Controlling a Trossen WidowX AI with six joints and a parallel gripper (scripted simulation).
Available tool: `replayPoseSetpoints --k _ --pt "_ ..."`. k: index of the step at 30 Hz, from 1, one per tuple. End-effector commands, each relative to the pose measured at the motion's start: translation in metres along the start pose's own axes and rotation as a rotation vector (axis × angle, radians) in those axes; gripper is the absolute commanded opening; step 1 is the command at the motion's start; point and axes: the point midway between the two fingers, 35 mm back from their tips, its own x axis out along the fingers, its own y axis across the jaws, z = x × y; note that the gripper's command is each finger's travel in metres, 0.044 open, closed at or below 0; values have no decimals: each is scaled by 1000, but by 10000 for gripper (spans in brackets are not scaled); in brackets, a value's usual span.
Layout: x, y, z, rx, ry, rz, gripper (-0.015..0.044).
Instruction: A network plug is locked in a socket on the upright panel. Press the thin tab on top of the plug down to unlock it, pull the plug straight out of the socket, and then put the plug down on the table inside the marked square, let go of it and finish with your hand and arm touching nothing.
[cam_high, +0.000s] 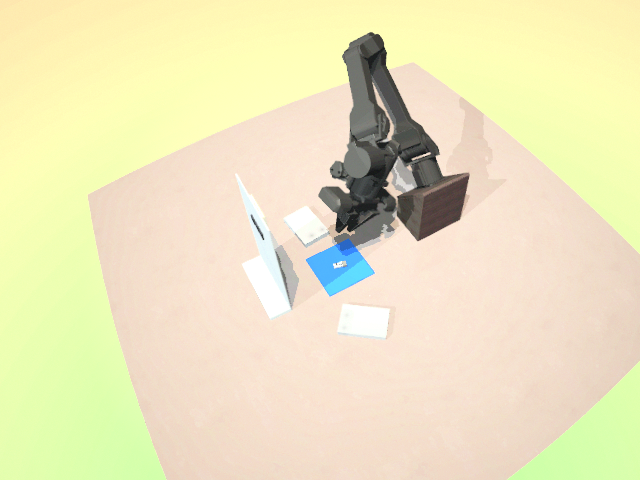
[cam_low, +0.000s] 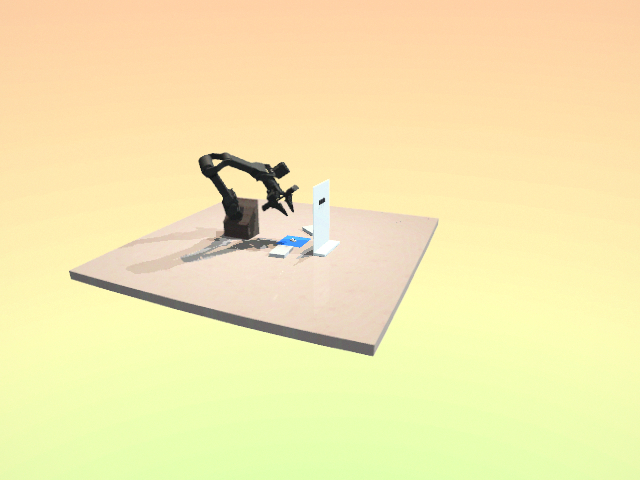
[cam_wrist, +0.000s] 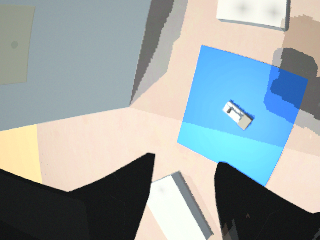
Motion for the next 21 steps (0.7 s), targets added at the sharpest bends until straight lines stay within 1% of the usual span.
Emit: replayPoseSetpoints --k 1,21 --pt "-7 8 -2 4 2 4 156" --pt "-57 43 -2 9 5 9 156"
